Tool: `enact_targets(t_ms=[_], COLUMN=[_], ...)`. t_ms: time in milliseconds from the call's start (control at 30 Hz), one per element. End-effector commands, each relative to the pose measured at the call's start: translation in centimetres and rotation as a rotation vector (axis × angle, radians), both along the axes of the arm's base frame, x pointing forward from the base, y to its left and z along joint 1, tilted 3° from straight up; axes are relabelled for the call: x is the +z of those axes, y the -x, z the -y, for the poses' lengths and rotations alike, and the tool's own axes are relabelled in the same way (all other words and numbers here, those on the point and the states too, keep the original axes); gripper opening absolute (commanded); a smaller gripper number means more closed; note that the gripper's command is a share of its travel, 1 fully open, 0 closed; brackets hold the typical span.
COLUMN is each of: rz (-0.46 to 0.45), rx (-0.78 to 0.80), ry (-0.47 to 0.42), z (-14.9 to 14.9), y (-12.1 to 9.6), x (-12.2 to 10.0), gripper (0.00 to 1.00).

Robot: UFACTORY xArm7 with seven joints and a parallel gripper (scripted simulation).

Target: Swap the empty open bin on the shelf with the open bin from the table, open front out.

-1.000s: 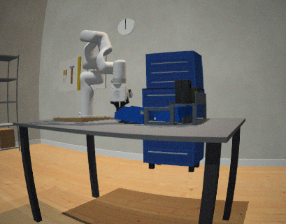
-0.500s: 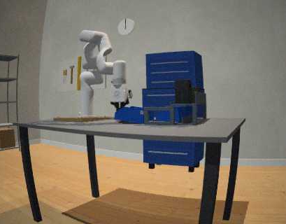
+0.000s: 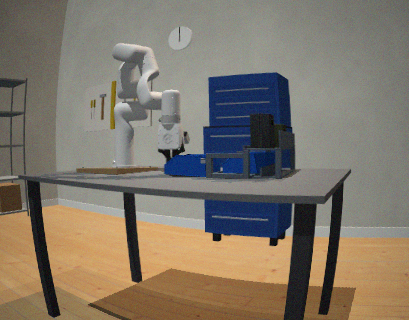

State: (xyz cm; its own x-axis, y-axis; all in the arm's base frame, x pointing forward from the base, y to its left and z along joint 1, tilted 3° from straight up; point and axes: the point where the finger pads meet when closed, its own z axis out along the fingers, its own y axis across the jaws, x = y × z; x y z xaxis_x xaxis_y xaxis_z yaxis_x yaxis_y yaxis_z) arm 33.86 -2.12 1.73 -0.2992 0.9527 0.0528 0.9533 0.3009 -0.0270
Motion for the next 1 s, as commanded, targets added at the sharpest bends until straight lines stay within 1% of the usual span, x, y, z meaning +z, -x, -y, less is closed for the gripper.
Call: enact_targets(t_ms=[0, 633, 667, 967], rz=[0.003, 0.002, 0.002, 0.002], rx=[0.0, 0.0, 0.0, 0.0], ry=[0.002, 0.002, 0.002, 0.002], z=[0.02, 0.01, 0.01, 0.01], y=[-0.13, -0.11, -0.11, -0.11], x=[-0.3, -0.57, -0.57, -0.57], gripper=[0.0, 0.0, 0.95, 0.95])
